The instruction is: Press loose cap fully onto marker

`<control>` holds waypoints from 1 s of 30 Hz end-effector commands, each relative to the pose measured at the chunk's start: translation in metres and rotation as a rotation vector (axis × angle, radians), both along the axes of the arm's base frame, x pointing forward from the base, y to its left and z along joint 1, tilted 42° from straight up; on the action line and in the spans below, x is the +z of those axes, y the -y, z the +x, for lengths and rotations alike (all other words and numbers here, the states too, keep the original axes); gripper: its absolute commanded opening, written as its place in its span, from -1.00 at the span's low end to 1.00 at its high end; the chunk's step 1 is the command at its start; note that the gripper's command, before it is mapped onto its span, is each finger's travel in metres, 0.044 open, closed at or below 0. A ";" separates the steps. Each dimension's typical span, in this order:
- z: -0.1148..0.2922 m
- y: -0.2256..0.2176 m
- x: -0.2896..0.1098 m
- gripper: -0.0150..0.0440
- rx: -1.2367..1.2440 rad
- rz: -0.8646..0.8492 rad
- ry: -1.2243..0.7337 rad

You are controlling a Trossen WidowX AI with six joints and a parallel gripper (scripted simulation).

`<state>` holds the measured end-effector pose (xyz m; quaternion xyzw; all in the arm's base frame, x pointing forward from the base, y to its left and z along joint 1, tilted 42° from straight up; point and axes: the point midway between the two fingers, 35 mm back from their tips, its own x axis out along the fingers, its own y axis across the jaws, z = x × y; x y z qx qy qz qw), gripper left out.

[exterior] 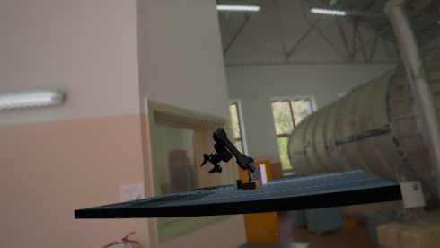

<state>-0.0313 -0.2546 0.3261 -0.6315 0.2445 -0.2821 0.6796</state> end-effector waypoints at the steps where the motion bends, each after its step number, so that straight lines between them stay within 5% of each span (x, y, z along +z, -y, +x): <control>1: 0.001 0.000 0.000 0.78 0.003 0.003 0.005; 6: 0.026 0.015 0.008 0.37 0.095 0.102 0.175; 18: 0.150 0.053 0.013 0.37 0.387 0.703 0.691; 30: 0.299 0.025 -0.021 0.37 0.416 1.457 0.893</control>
